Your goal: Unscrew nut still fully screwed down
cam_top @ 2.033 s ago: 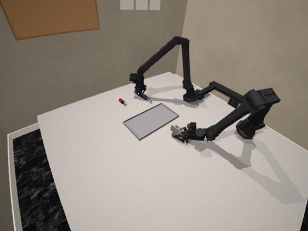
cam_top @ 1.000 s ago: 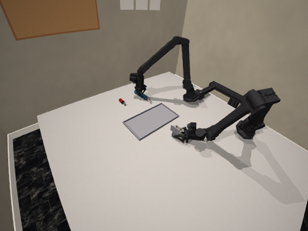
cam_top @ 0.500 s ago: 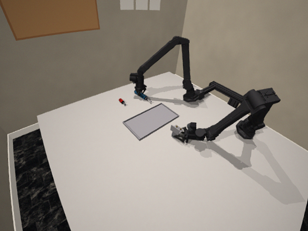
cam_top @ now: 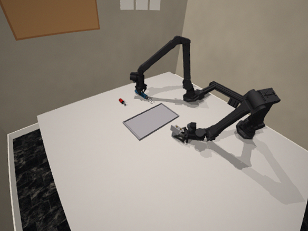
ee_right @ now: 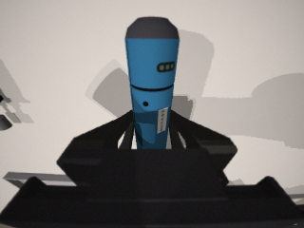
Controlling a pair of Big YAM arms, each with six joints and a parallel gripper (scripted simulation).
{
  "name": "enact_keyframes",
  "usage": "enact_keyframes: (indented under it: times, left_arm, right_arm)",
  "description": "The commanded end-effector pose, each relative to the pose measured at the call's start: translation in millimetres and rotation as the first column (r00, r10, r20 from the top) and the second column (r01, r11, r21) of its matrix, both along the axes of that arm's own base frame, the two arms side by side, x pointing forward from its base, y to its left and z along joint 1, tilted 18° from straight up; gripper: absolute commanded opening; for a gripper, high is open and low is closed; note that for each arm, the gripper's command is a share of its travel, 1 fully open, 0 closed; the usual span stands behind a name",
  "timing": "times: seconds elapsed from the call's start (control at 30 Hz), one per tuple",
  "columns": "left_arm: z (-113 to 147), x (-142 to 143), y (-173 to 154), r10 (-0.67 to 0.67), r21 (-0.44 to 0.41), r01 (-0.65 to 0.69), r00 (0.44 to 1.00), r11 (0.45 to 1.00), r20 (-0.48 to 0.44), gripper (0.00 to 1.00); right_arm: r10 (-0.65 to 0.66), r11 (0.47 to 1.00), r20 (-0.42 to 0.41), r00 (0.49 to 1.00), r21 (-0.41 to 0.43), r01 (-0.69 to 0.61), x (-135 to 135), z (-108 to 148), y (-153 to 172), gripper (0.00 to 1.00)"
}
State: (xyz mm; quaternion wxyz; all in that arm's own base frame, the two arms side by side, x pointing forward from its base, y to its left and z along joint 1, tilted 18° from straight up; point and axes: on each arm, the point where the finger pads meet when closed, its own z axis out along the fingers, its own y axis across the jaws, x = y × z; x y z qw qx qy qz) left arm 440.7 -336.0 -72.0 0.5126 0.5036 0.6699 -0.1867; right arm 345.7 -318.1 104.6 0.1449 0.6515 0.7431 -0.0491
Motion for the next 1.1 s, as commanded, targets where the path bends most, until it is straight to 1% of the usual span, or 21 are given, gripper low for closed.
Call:
enact_keyframes:
  times: [0.0, 0.13, 0.53, 0.7, 1.07]
  left_arm:
    - [5.8, 5.5, -4.4, -0.002, -0.01, 0.002, 1.0, 1.0, 0.017, 0.59]
    - [5.8, 5.5, -4.4, -0.002, -0.01, 0.002, 1.0, 1.0, 0.017, 0.59]
    - [5.8, 5.5, -4.4, -0.002, -0.01, 0.002, 1.0, 1.0, 0.017, 0.59]
    - [5.8, 5.5, -4.4, -0.002, -0.01, 0.002, 1.0, 1.0, 0.017, 0.59]
    - [5.8, 5.5, -4.4, -0.002, -0.01, 0.002, 1.0, 1.0, 0.017, 0.59]
  right_arm:
    - [0.004, 0.999, 0.061, 0.998, -0.046, -0.002, 17.1, 42.7, -5.7, 0.42]
    - [0.003, 0.999, 0.061, 0.998, -0.047, 0.0, 16.4, 42.7, -6.4, 0.42]
    - [0.005, 0.999, 0.062, 0.998, -0.048, -0.002, 13.6, 62.6, 0.5, 0.42]
    - [0.0, 0.999, 0.061, 0.998, -0.049, 0.002, 11.7, 62.6, -1.6, 0.42]
    - [0.002, 0.999, 0.063, 0.998, -0.049, 0.001, 9.4, 80.8, 5.2, 0.42]
